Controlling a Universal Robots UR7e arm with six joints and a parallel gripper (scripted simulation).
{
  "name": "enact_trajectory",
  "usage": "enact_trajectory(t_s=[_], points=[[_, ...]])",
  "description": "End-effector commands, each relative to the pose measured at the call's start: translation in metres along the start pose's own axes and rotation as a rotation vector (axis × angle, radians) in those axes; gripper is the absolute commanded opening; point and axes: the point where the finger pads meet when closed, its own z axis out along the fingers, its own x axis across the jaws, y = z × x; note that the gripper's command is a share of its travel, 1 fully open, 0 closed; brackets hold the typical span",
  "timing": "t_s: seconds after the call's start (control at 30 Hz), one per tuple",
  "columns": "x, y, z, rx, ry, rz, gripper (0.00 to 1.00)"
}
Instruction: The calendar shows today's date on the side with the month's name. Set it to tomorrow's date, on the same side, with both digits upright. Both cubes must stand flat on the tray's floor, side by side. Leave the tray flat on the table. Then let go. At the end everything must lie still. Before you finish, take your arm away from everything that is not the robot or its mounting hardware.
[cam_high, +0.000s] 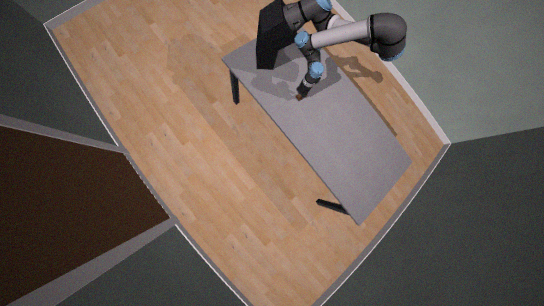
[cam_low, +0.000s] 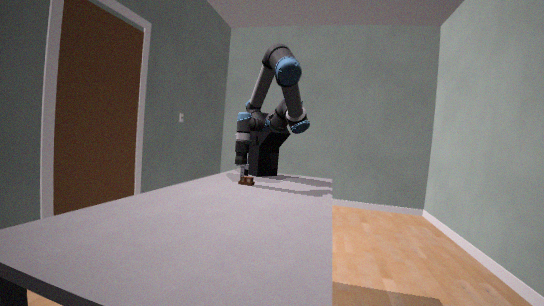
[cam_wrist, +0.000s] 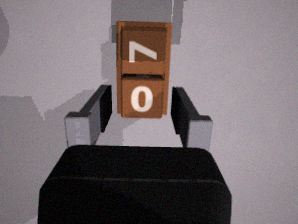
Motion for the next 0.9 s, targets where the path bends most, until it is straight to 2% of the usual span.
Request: enact_trajectory(t_s=[0.0,0.13,0.2,0.47,0.87], points=[[0.001,0.000,-0.023,0.001,-0.002,-0.001,0.90],[0.001,0.000,-0.037,0.001,-0.002,-0.001,0.90],[0.001,0.000,-0.037,0.001,-0.002,-0.001,0.90],[0.001,0.000,-0.060,0.001,-0.002,-0.001,0.90],[0.001,0.000,-0.067,0.001,-0.001,-0.001,0.90]])
